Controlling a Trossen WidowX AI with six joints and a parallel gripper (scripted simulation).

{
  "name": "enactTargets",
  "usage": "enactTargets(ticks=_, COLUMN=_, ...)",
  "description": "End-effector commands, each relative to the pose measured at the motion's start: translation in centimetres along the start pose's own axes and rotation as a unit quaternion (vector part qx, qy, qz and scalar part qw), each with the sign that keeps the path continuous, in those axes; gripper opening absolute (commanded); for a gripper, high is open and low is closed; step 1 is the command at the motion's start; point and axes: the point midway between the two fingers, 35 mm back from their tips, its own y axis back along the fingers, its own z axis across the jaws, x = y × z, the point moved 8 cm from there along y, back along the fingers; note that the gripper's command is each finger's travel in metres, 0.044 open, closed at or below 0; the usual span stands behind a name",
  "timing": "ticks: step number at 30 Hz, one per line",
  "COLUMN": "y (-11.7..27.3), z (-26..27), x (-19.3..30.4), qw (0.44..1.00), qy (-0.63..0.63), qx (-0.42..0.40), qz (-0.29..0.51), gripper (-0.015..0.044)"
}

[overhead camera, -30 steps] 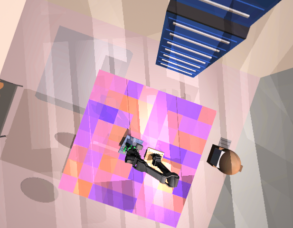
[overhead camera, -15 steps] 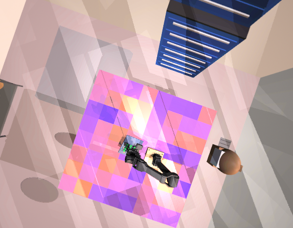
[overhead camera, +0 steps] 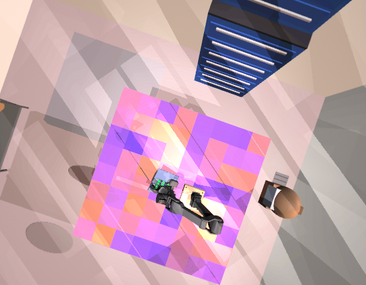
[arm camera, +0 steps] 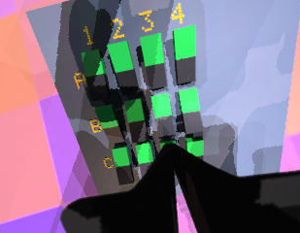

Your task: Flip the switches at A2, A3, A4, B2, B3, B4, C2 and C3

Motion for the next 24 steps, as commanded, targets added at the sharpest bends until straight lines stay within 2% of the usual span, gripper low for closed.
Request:
enactTargets(ticks=1, y=-0.2, z=0.0, x=0.1, qw=1.000, qy=0.003, qx=-0.002, qz=0.003, gripper=0.0000)
enactTargets(ticks=5, y=1.0, z=0.0, x=0.0, qw=1.000, qy=0.001, qx=0.000, qz=-0.001, gripper=0.0000)
enactTargets(ticks=9, y=6.1, z=0.0, x=0.4, qw=1.000, qy=0.003, qx=-0.002, qz=-0.008, gripper=0.0000)
enactTargets(ticks=16, y=6.5, z=0.1, x=0.3, qw=1.000, qy=0.003, qx=-0.003, qz=-0.009, gripper=0.0000)
enactTargets(ticks=20, y=7.1, z=1.0, x=-2.4, qw=1.000, qy=0.002, qx=-0.003, qz=-0.010, gripper=0.0000)
enactTargets(ticks=24, y=7.2, z=1.1, x=-2.5, qw=1.000, qy=0.002, qx=-0.003, qz=-0.010, gripper=0.0000)
